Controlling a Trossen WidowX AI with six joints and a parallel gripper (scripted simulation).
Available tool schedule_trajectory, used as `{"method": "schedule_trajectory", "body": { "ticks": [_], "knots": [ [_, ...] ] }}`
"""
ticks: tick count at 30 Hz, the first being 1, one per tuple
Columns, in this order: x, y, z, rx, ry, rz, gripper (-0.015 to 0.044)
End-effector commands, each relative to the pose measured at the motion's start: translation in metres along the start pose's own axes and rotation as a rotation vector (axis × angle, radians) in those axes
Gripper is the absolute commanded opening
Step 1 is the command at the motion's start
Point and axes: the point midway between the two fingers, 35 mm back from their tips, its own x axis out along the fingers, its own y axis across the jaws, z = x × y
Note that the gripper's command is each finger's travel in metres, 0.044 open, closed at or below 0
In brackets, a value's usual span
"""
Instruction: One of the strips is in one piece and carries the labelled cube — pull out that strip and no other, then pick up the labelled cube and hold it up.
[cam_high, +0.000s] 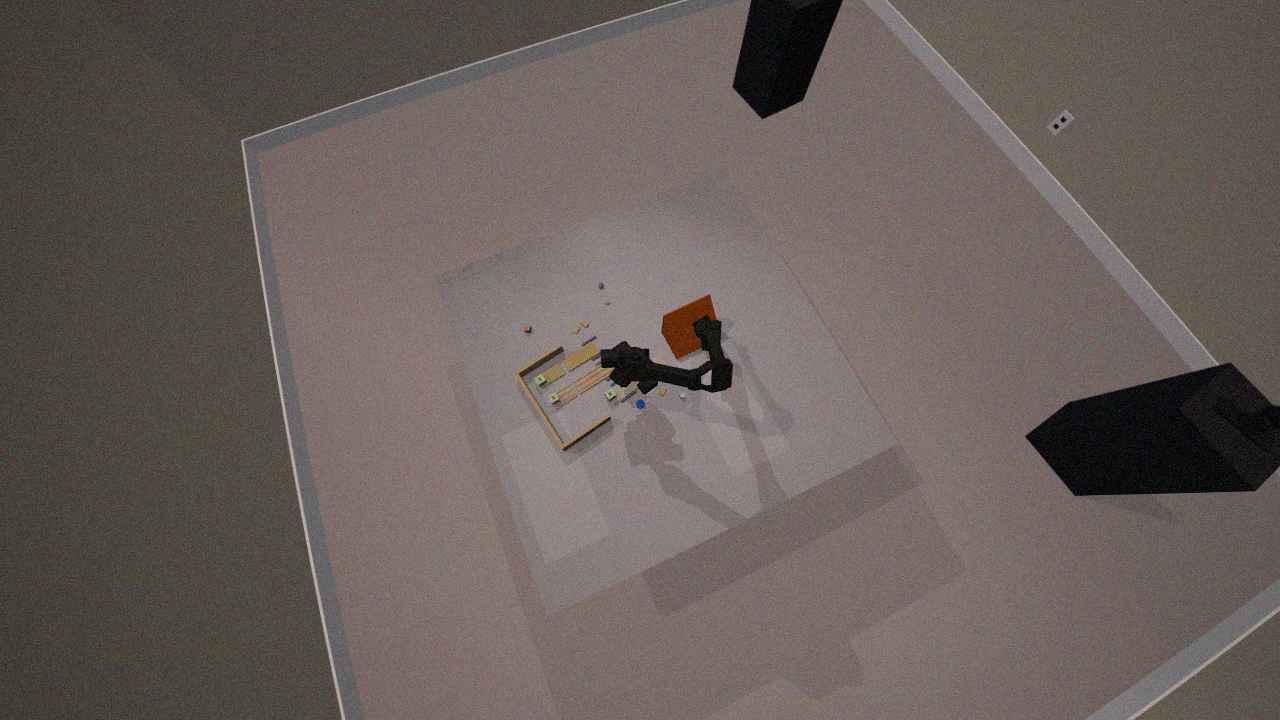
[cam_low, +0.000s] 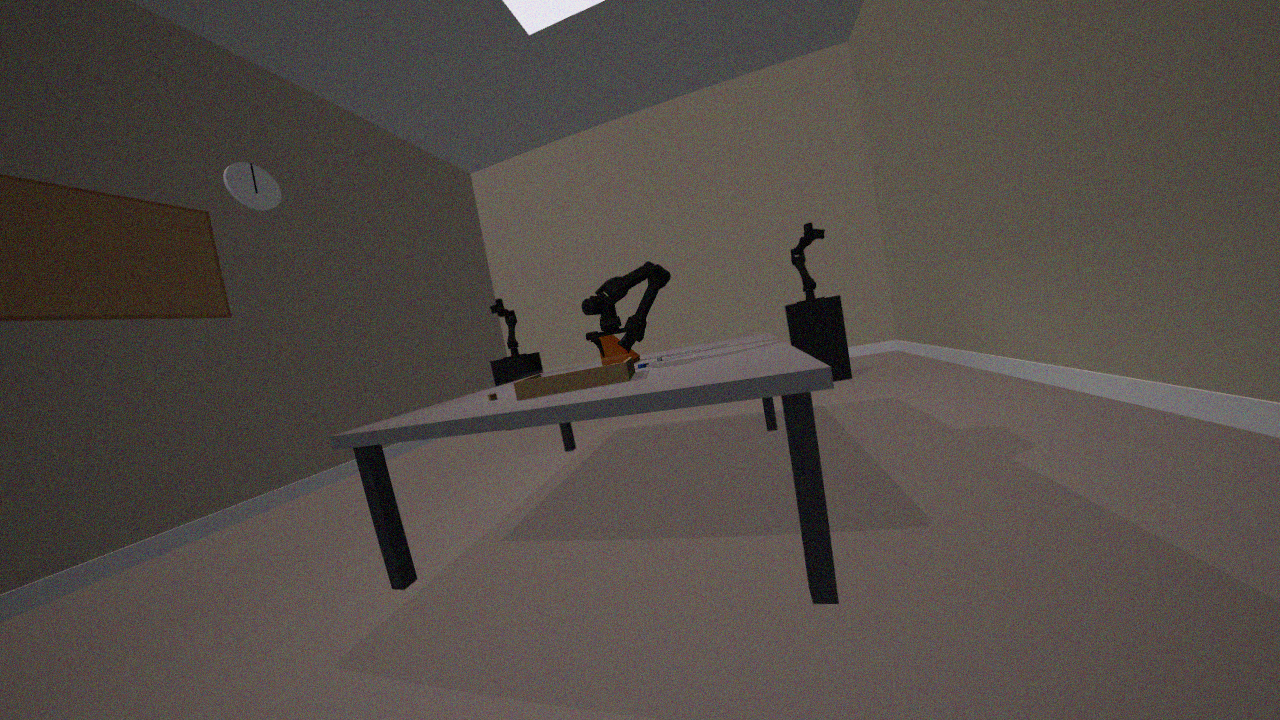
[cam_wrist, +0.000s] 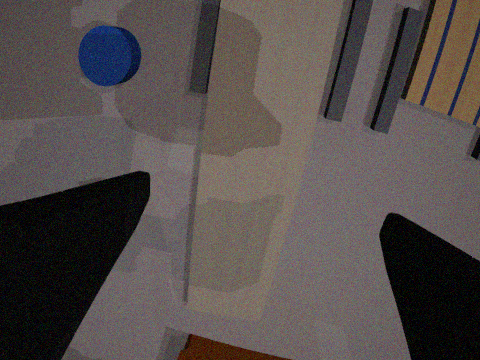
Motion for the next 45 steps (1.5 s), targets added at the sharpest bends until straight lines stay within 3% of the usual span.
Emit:
{"method": "schedule_trajectory", "body": {
  "ticks": [1, 23, 30, 45],
  "knots": [
    [-0.001, 0.0, 0.015, 0.007, 0.002, 0.007, 0.044],
    [-0.009, 0.001, 0.106, 0.003, -0.002, 0.006, 0.044],
    [0.0, 0.0, 0.107, 0.003, -0.002, 0.006, 0.0256],
    [0.024, 0.001, 0.108, 0.003, -0.002, 0.006, 0.025]
  ]
}}
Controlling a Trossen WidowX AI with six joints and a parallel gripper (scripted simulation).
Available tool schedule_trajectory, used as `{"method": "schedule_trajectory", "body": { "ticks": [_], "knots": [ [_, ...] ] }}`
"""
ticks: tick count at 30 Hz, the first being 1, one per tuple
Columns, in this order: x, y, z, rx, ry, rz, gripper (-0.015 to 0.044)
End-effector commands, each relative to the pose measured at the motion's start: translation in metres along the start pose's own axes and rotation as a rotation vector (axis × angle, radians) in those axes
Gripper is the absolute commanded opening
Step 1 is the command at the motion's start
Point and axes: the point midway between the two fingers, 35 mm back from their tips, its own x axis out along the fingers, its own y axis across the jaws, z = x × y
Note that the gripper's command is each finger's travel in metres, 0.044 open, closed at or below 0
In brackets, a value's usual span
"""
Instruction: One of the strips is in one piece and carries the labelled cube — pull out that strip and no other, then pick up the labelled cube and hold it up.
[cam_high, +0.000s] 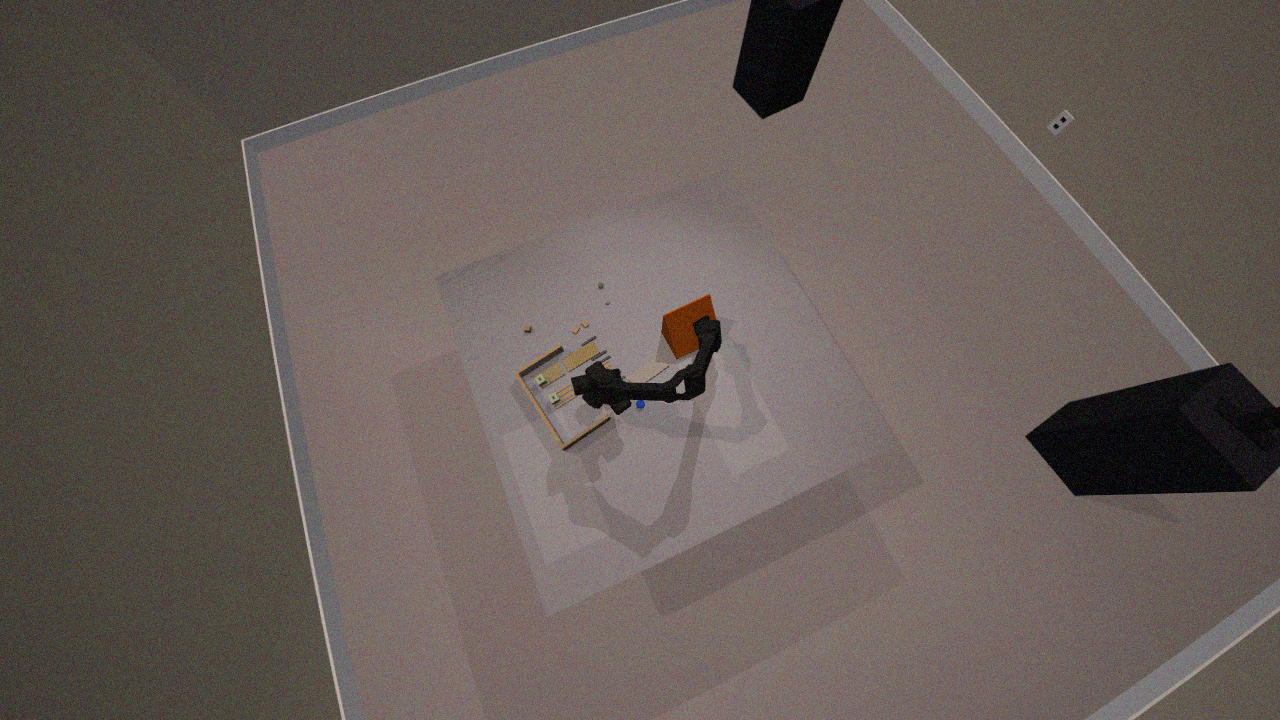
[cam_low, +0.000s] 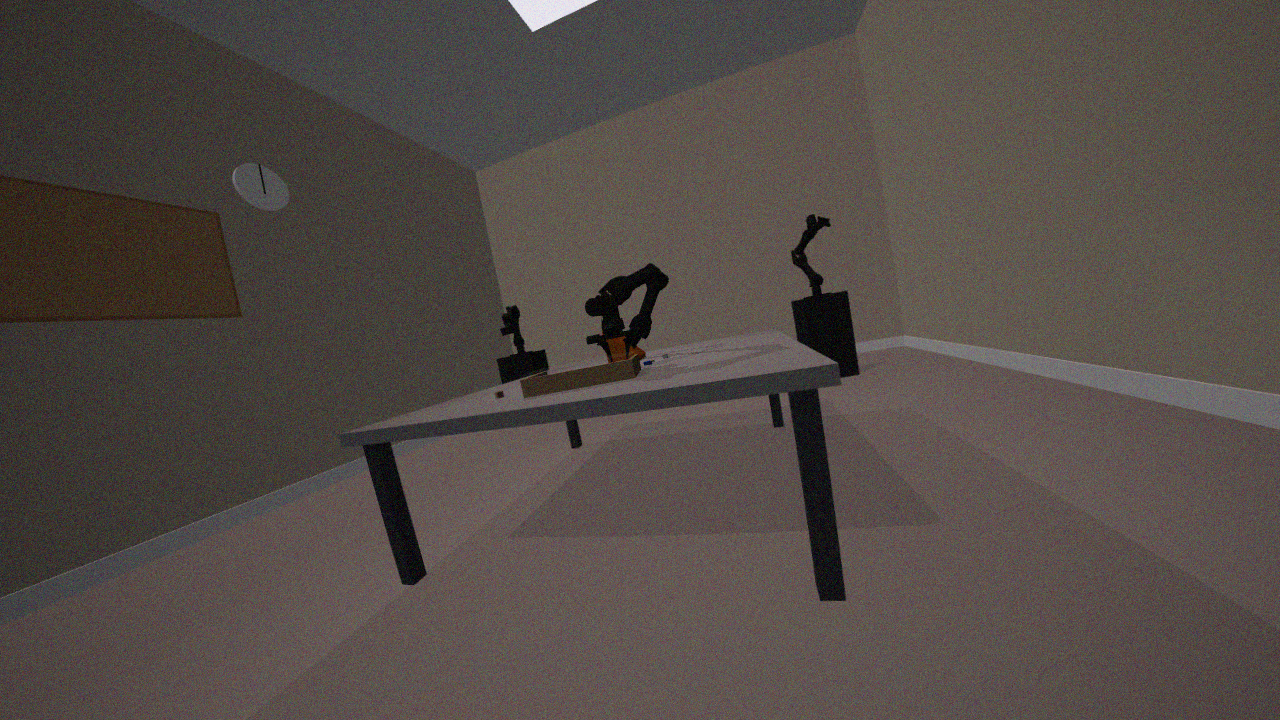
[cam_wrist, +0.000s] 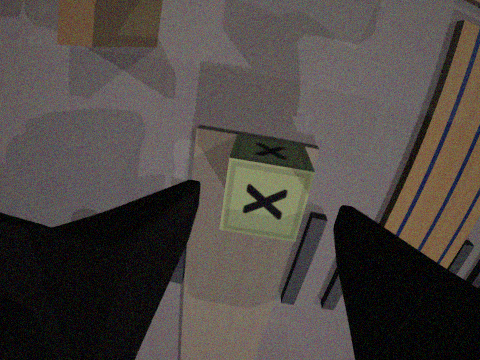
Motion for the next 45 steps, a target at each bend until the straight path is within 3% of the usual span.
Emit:
{"method": "schedule_trajectory", "body": {
  "ticks": [1, 16, 20, 26, 30, 45],
  "knots": [
    [0.007, 0.0, 0.0, 0.004, 0.0, 0.005, 0.025],
    [0.027, 0.002, -0.001, 0.004, 0.0, 0.007, 0.025],
    [0.025, 0.002, 0.0, 0.0, 0.001, 0.003, 0.0145],
    [0.025, 0.002, 0.0, 0.0, 0.001, 0.003, 0.0105],
    [0.024, 0.001, -0.002, 0.0, 0.002, 0.001, 0.0],
    [-0.017, 0.001, -0.06, 0.006, 0.003, 0.005, 0.0]
  ]
}}
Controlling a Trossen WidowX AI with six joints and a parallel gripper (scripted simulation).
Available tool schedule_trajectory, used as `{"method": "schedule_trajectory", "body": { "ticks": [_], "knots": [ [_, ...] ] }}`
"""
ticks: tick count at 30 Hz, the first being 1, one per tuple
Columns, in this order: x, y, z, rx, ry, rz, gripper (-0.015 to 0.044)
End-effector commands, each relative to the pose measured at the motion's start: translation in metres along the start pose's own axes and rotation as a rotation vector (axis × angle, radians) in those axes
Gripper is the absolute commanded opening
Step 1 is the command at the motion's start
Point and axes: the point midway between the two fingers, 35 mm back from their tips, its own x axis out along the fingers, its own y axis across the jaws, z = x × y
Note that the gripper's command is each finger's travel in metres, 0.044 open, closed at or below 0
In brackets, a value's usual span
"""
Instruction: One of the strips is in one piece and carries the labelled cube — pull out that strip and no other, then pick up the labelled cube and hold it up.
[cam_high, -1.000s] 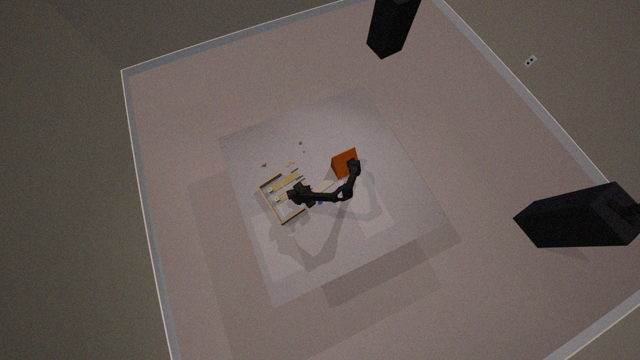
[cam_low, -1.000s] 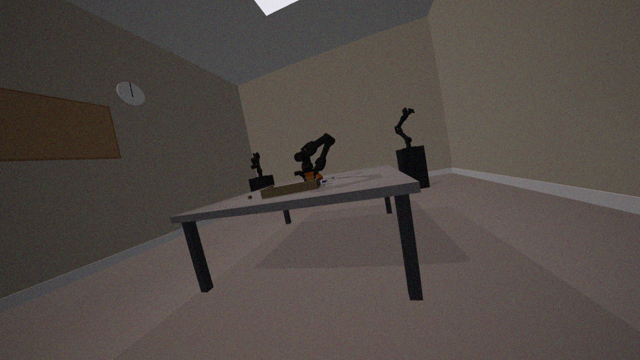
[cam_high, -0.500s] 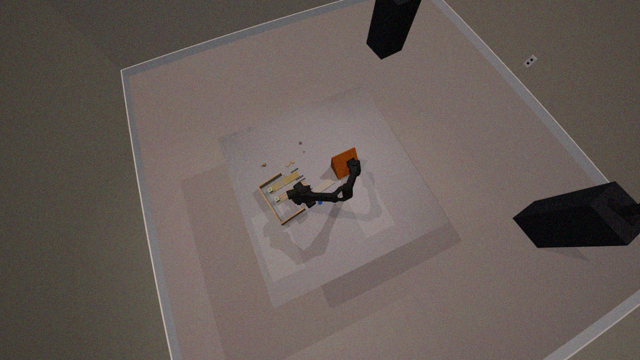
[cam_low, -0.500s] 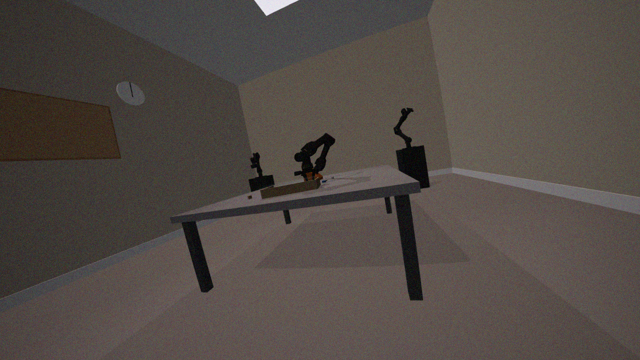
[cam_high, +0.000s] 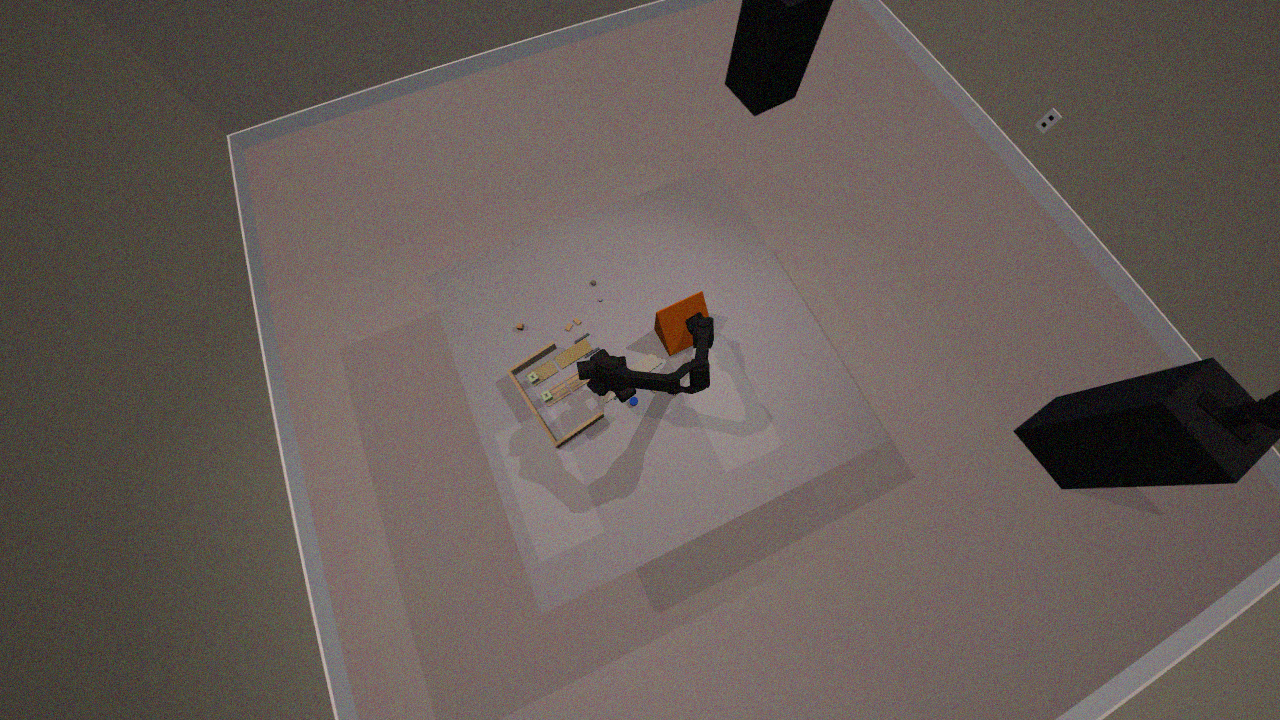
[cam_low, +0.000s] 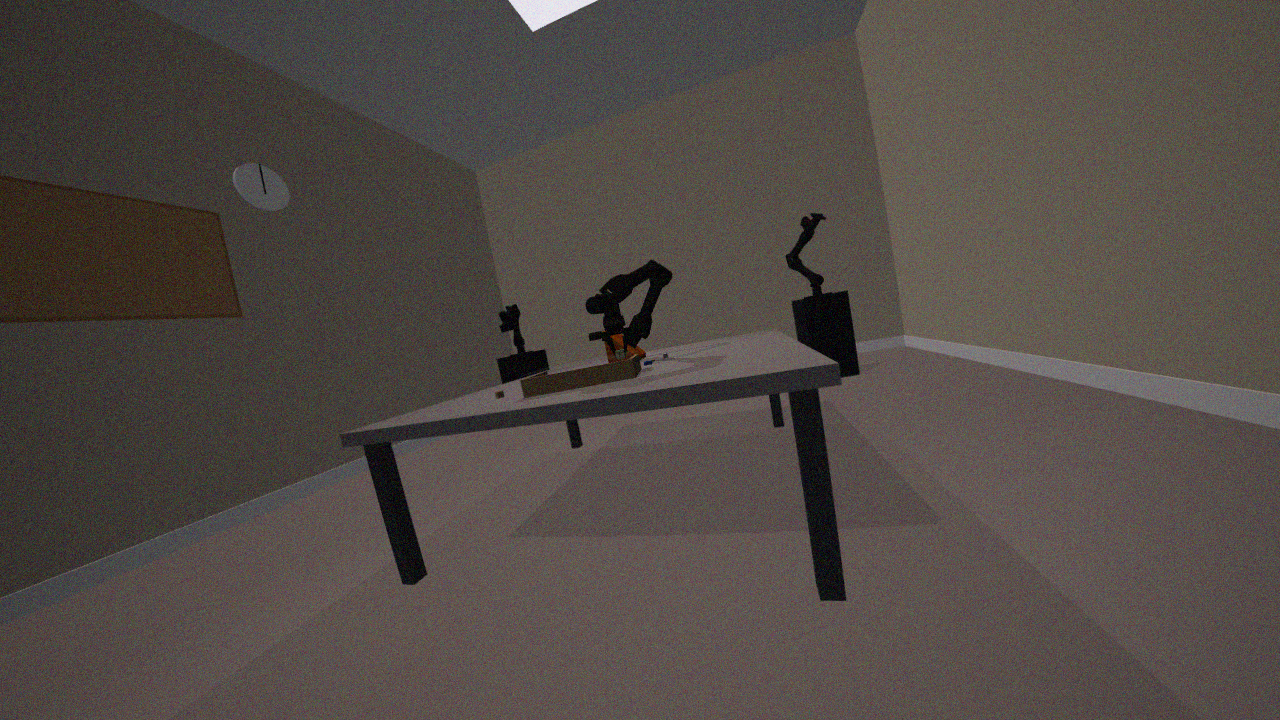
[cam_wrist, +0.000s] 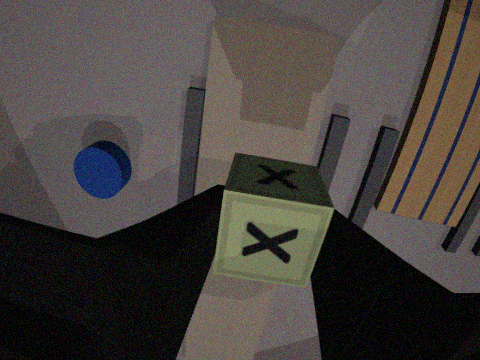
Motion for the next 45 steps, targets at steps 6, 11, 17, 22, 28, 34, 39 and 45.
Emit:
{"method": "schedule_trajectory", "body": {
  "ticks": [6, 11, 17, 22, 28, 34, 39, 45],
  "knots": [
    [-0.008, 0.002, -0.02, -0.004, 0.0, 0.0, 0.0],
    [-0.008, 0.002, -0.039, -0.003, 0.001, -0.001, 0.0],
    [-0.007, 0.002, -0.058, -0.003, 0.002, 0.0, 0.0],
    [-0.022, 0.002, -0.058, -0.002, 0.002, -0.001, 0.0],
    [-0.043, 0.002, -0.059, -0.002, 0.003, -0.001, 0.0],
    [-0.043, 0.002, -0.059, -0.002, 0.003, -0.001, 0.0],
    [-0.043, 0.002, -0.059, -0.002, 0.003, -0.001, 0.0],
    [-0.043, 0.002, -0.059, -0.002, 0.003, -0.001, 0.0]
  ]
}}
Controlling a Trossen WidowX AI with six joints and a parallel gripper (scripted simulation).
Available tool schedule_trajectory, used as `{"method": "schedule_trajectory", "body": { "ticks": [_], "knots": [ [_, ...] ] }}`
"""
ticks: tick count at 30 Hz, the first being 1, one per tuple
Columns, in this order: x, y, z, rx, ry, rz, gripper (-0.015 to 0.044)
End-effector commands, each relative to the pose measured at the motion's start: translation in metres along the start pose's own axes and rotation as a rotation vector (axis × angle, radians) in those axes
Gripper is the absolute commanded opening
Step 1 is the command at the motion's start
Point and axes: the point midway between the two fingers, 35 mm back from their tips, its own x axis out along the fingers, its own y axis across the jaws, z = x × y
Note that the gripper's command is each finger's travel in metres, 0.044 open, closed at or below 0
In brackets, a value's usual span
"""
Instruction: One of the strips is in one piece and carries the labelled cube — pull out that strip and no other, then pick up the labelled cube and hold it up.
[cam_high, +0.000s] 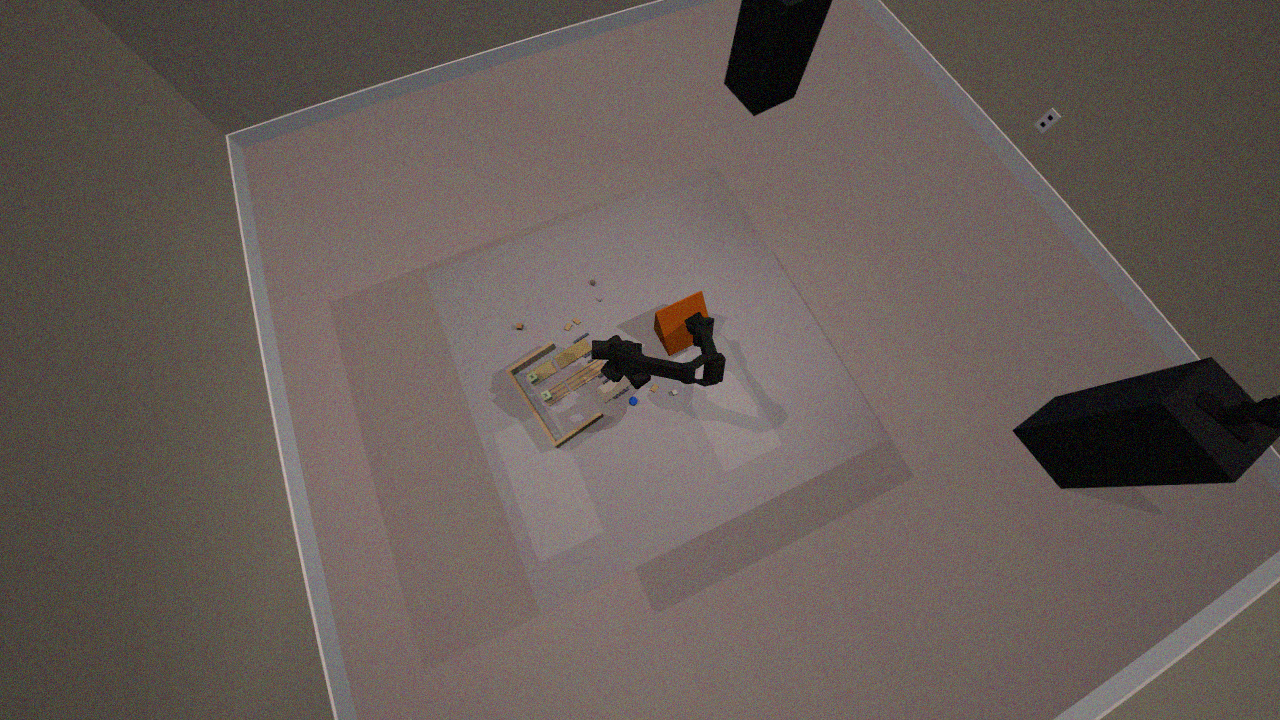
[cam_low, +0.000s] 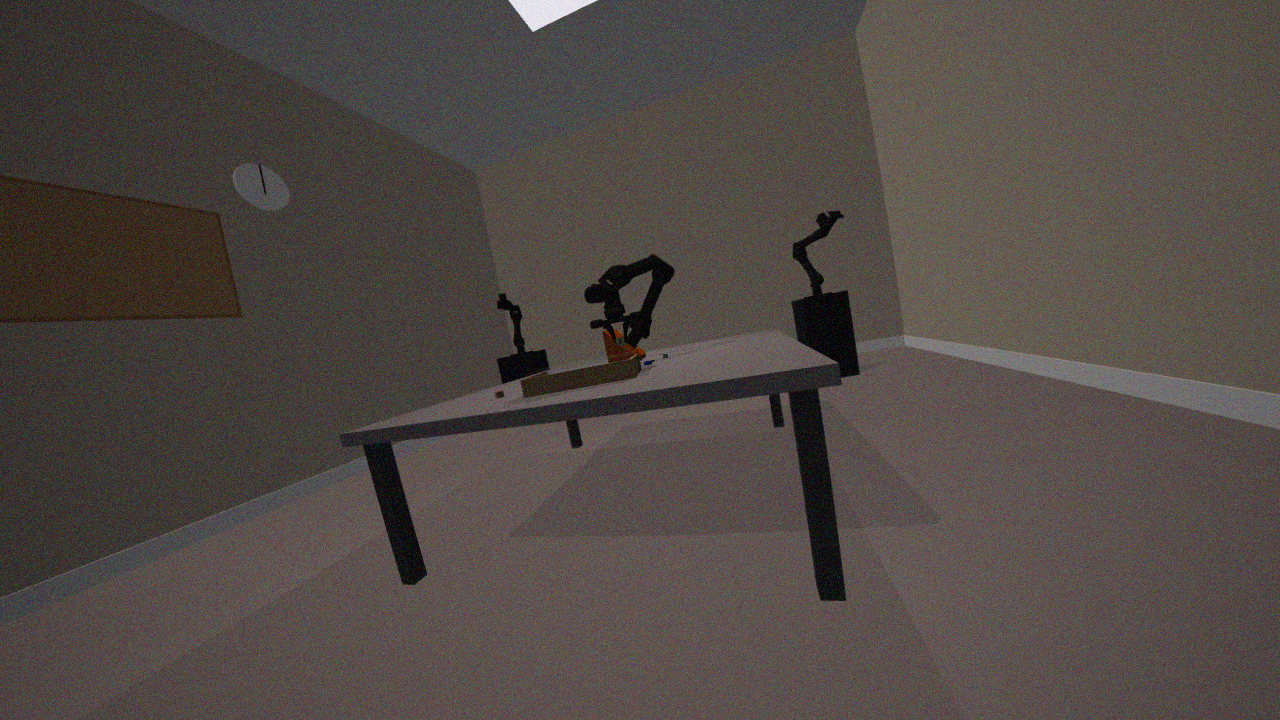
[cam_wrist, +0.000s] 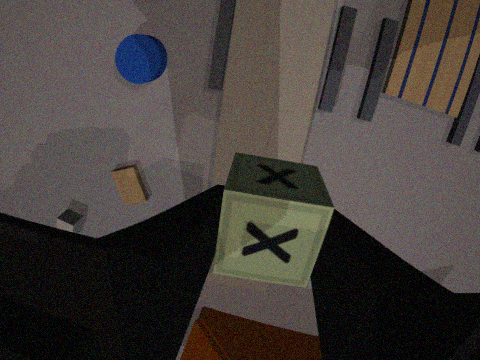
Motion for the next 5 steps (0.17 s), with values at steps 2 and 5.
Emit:
{"method": "schedule_trajectory", "body": {
  "ticks": [2, 5],
  "knots": [
    [-0.0003, -0.0001, -0.0006, -0.003, 0.004, -0.003, 0.0],
    [-0.0003, -0.0001, -0.0006, -0.003, 0.004, -0.003, 0.0]
  ]
}}
